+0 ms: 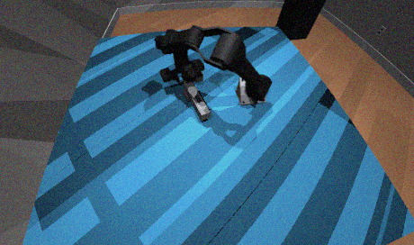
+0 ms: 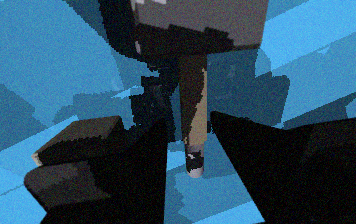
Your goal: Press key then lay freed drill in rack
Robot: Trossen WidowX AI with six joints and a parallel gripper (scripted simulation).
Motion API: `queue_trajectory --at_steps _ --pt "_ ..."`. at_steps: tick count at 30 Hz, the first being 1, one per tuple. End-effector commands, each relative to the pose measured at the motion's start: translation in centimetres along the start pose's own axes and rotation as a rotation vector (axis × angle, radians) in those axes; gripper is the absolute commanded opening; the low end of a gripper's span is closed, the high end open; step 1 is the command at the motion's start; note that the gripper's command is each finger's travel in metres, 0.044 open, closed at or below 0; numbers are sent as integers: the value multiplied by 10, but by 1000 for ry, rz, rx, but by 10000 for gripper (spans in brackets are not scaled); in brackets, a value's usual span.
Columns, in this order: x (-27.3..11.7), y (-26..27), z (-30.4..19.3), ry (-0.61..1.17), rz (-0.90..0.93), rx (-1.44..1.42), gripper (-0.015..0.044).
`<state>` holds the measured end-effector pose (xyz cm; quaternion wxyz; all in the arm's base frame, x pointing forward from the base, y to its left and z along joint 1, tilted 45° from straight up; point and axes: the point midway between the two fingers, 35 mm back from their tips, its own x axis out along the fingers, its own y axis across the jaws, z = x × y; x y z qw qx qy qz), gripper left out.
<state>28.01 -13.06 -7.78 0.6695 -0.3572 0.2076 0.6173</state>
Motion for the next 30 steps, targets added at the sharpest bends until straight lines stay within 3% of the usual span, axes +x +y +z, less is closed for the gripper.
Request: queue_trajectory --at_steps 1,3,10,30 --pt "0 0 0 0 0 0 99" --pt "0 0 0 0 0 0 46" --pt "0 0 0 0 0 0 0" --pt "-2 1 -10 -6 1 7 0"
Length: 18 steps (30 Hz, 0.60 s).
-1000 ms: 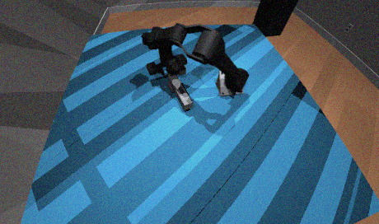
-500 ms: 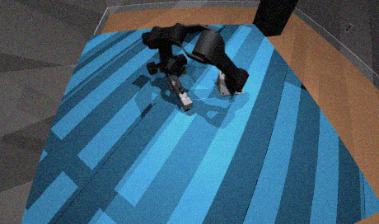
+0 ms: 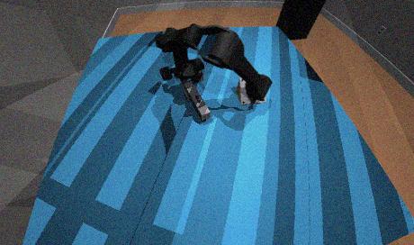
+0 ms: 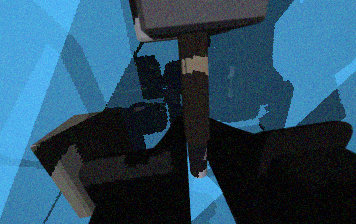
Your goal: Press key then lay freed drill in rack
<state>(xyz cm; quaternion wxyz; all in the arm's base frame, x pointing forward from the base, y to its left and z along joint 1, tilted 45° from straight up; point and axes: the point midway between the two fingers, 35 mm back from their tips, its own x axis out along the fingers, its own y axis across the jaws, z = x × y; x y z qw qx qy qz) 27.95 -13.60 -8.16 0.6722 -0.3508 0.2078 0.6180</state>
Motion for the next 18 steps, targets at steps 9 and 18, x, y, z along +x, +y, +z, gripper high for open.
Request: queue_trajectory --at_steps 9,18 --pt "-2 0 -17 5 0 -4 0" --pt "-2 0 -30 6 0 -4 0"
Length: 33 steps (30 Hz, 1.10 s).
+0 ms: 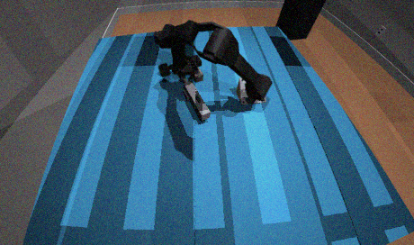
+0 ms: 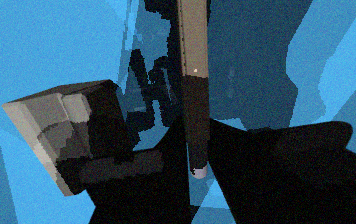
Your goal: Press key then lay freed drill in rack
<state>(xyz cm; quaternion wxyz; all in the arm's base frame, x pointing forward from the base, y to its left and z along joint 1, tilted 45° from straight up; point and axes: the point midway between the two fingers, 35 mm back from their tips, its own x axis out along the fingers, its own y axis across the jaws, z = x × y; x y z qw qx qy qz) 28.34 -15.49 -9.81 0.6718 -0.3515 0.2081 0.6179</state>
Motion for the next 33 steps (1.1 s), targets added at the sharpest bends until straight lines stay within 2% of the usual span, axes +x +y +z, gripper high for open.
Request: queue_trajectory --at_steps 1,20,33 --pt "-2 0 -6 4 0 -3 0" --pt "-2 0 -35 6 0 -4 0" --pt "-8 0 -33 6 0 -4 0"
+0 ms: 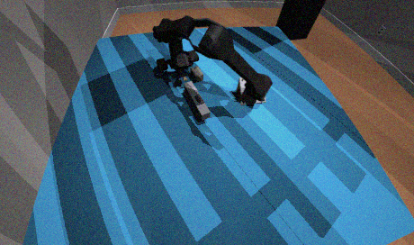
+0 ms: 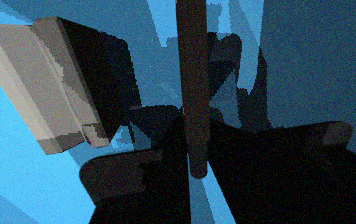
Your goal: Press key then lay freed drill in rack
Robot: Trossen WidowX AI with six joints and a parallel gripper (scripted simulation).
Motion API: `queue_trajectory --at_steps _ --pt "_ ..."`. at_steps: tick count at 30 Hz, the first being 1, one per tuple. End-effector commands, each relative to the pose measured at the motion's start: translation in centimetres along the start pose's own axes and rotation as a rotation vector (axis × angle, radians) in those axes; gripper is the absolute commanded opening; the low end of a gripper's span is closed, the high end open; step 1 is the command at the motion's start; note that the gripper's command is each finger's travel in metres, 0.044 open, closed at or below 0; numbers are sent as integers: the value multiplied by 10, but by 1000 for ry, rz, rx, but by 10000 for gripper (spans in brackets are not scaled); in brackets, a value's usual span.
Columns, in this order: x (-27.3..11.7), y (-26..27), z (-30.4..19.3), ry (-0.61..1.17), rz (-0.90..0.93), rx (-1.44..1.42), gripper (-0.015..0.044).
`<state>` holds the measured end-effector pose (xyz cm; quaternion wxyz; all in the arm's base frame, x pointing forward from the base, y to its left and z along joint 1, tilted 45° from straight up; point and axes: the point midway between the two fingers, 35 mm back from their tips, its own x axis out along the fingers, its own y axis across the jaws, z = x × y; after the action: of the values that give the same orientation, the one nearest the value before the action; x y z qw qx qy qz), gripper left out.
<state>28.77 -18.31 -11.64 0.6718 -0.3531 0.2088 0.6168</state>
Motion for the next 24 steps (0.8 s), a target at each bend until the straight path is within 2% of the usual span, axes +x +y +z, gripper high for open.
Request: queue_trajectory --at_steps 1,24 --pt "-3 0 0 3 1 -3 0" --pt "-17 0 2 3 2 -3 0"
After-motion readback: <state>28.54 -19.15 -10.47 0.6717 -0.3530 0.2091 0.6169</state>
